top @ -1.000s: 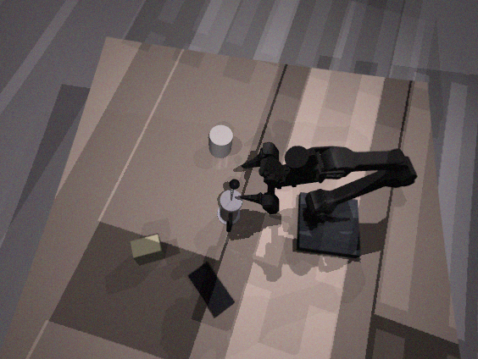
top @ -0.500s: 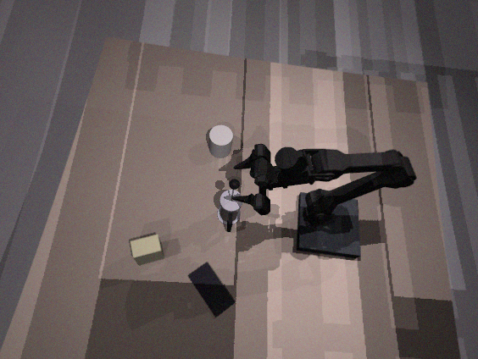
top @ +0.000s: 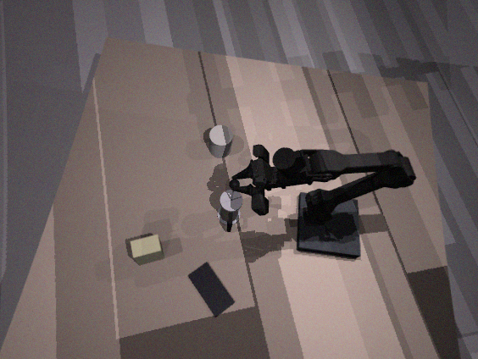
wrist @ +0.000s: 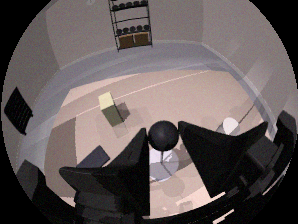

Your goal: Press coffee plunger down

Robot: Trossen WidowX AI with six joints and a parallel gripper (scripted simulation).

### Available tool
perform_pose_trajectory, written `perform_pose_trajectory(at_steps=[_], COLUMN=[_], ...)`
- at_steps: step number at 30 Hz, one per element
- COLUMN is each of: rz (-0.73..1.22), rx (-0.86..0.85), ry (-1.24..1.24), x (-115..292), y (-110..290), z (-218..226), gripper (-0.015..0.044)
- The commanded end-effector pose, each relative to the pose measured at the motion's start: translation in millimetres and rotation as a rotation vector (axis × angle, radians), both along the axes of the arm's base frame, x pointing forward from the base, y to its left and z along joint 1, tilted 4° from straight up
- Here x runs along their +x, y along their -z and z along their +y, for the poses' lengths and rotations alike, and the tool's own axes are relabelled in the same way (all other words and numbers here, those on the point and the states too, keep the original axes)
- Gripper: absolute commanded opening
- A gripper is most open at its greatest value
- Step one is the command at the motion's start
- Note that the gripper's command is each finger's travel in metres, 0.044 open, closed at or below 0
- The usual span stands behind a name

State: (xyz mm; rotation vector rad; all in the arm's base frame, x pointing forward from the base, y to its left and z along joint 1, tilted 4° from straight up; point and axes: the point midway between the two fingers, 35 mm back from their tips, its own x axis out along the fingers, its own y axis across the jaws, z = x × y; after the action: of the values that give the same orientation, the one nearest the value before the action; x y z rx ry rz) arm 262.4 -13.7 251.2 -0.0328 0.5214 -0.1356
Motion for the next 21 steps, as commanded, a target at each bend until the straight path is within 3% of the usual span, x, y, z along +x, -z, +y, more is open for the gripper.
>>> perform_pose_trajectory(at_steps=[1,21], rz=[0.003,0.002], rx=[-0.001,-0.002], ry=[-0.004,-0.004], x=[0,3], y=[1,19], z=[0,-1], gripper=[0.0115,0.0115])
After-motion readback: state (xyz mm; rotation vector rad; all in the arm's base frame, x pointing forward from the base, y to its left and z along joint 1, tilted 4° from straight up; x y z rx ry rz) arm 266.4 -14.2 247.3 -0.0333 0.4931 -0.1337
